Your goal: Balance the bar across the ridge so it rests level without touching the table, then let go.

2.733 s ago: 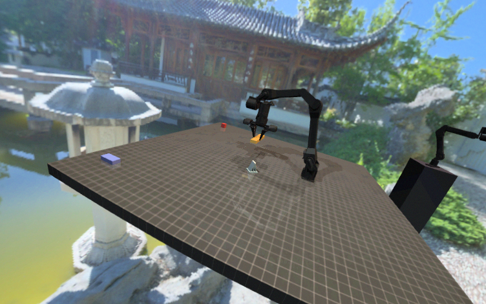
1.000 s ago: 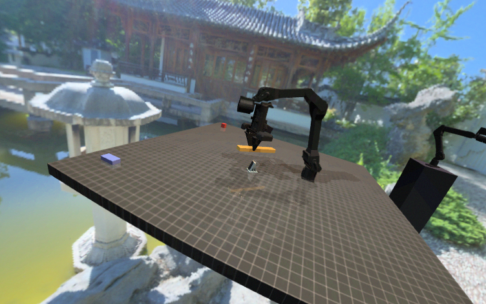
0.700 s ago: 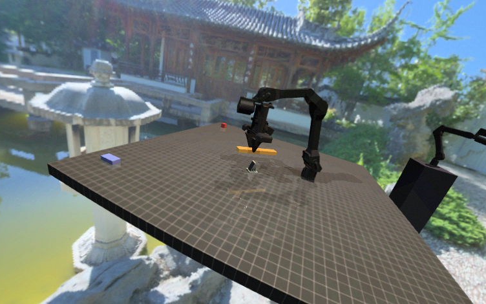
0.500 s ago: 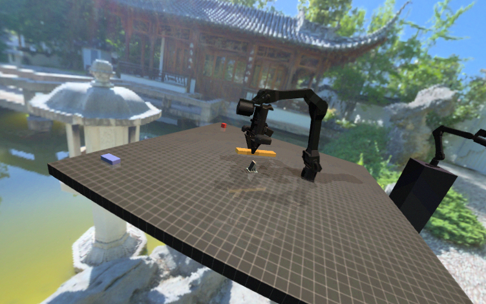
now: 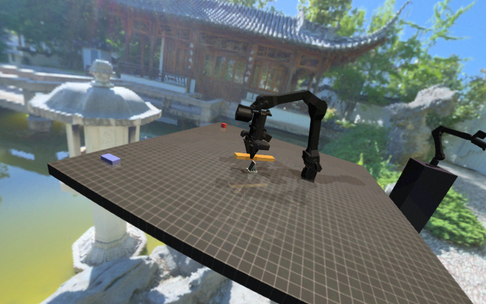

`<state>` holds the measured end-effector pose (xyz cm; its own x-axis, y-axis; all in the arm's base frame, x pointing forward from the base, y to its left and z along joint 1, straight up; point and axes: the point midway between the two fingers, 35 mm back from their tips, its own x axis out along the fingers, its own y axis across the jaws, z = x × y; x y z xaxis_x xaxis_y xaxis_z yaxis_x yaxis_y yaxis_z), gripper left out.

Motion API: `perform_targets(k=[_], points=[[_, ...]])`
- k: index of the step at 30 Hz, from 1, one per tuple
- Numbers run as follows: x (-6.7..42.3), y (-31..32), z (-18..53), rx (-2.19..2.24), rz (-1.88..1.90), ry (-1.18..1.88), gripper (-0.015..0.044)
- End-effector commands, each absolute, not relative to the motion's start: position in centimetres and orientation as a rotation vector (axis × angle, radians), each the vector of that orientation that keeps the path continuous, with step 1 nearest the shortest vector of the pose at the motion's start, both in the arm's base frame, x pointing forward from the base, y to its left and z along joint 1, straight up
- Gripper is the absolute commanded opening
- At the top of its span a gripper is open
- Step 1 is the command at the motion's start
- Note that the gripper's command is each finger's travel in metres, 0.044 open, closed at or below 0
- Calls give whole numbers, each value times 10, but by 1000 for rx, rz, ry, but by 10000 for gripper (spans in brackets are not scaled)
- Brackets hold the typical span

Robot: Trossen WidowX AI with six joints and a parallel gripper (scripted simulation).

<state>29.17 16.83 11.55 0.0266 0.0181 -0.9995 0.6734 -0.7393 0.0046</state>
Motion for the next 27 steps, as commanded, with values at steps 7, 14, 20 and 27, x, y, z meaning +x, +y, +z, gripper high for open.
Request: perform_targets(k=[7,14,20,27], points=[[292,167,106,1825,-1769,691,0],[292,167,107,1825,-1769,691,0],[292,167,106,1825,-1769,691,0],[292,167,106,1825,-1769,691,0]])
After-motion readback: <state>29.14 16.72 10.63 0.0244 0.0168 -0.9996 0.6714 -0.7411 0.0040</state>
